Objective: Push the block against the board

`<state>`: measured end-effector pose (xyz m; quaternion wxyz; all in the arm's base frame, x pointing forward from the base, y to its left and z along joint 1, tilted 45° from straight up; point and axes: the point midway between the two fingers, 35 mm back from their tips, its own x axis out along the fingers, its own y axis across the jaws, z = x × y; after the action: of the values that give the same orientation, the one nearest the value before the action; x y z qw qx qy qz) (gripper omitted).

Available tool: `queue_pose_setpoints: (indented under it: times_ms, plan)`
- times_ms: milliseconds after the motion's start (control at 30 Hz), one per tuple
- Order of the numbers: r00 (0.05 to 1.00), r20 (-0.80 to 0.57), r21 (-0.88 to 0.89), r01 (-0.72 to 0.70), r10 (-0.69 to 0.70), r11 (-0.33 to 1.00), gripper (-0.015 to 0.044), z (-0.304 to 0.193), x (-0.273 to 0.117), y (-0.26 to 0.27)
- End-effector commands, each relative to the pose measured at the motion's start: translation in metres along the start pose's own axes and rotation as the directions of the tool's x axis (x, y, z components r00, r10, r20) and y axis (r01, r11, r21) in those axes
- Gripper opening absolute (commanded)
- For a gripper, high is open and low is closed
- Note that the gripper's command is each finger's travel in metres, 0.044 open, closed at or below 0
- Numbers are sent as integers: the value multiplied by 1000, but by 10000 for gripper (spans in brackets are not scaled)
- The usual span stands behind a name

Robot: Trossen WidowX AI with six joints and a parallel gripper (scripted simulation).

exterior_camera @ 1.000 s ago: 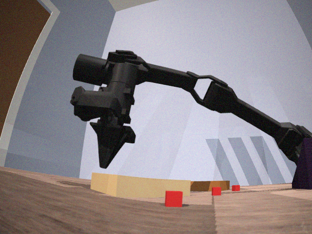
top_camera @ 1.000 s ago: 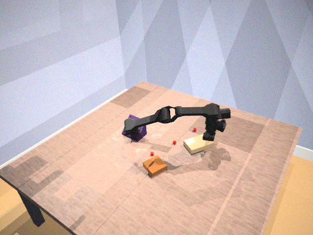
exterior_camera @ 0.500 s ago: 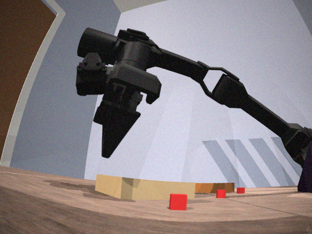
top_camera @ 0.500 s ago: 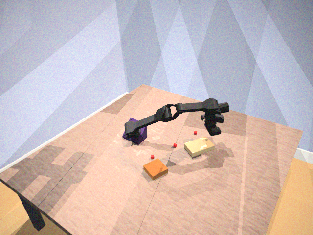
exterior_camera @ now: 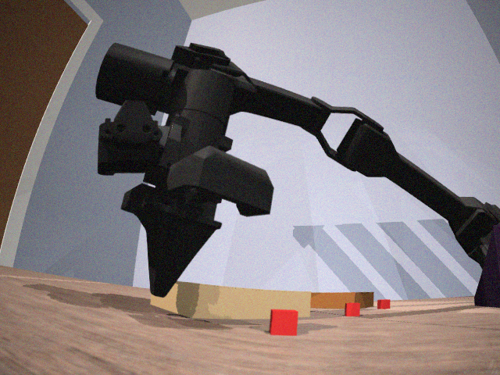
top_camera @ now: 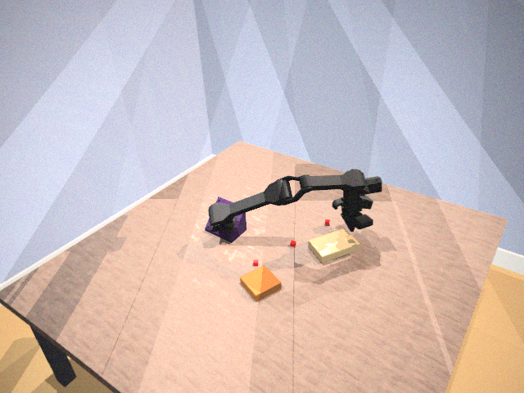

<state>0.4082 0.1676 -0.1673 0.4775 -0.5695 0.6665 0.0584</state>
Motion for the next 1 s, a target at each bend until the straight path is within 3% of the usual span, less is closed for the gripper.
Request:
queue_pose_setpoints:
  times_ms: [0,967]
  plan:
    - [1000,-18,-17,16,-16,1000,0,0,11,2]
    - [999,-35,-25,-38,37,999,0,-34,9,-5]
